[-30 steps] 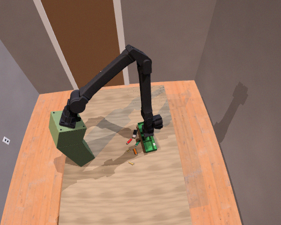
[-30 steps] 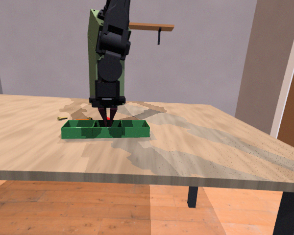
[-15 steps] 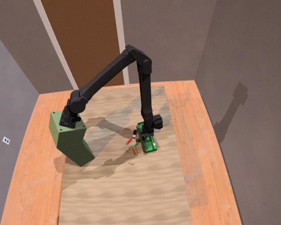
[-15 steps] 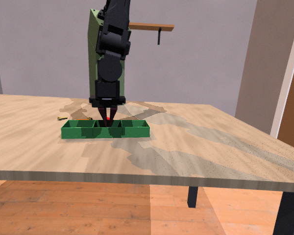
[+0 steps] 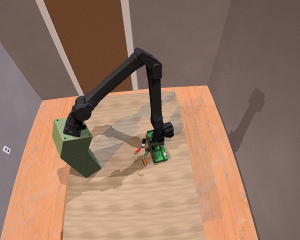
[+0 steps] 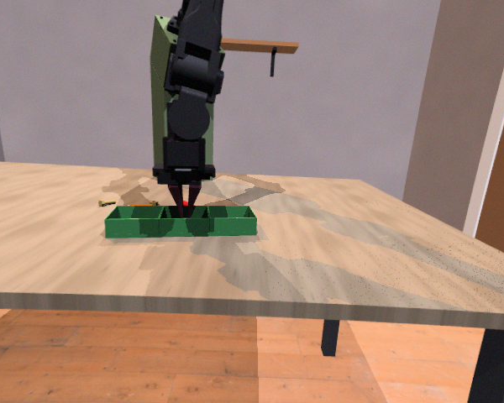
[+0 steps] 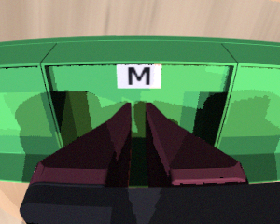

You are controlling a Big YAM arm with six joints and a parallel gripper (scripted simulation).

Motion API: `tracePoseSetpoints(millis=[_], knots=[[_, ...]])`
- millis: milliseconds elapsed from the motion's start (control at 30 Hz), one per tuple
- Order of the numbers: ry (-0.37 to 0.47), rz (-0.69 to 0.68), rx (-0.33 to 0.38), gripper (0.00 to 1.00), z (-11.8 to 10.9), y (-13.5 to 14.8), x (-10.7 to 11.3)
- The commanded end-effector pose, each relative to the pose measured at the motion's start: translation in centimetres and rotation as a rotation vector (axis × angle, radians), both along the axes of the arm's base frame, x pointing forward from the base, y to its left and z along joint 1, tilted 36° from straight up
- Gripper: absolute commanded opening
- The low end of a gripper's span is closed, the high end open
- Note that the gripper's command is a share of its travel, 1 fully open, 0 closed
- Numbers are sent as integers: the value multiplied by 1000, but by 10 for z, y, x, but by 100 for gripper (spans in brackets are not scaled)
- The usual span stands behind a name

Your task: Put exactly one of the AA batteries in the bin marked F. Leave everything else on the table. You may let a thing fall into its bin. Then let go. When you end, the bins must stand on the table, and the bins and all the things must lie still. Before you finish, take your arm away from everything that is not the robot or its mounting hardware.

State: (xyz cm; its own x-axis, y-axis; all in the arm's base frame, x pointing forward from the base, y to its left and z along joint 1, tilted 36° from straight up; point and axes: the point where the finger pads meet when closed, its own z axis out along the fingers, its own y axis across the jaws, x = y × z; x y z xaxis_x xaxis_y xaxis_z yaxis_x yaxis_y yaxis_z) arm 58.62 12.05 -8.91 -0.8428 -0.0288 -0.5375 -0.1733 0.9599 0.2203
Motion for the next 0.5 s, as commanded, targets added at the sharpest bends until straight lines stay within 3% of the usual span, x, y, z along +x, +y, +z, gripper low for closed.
tracePoseSetpoints(millis=[0, 33, 167, 467], knots=[[-17, -4, 2, 8, 9, -1, 5], [-27, -5, 5, 8, 21, 0, 8], [-9, -7, 1, 8, 14, -4, 0], [-18, -1, -2, 8, 28, -10, -4]])
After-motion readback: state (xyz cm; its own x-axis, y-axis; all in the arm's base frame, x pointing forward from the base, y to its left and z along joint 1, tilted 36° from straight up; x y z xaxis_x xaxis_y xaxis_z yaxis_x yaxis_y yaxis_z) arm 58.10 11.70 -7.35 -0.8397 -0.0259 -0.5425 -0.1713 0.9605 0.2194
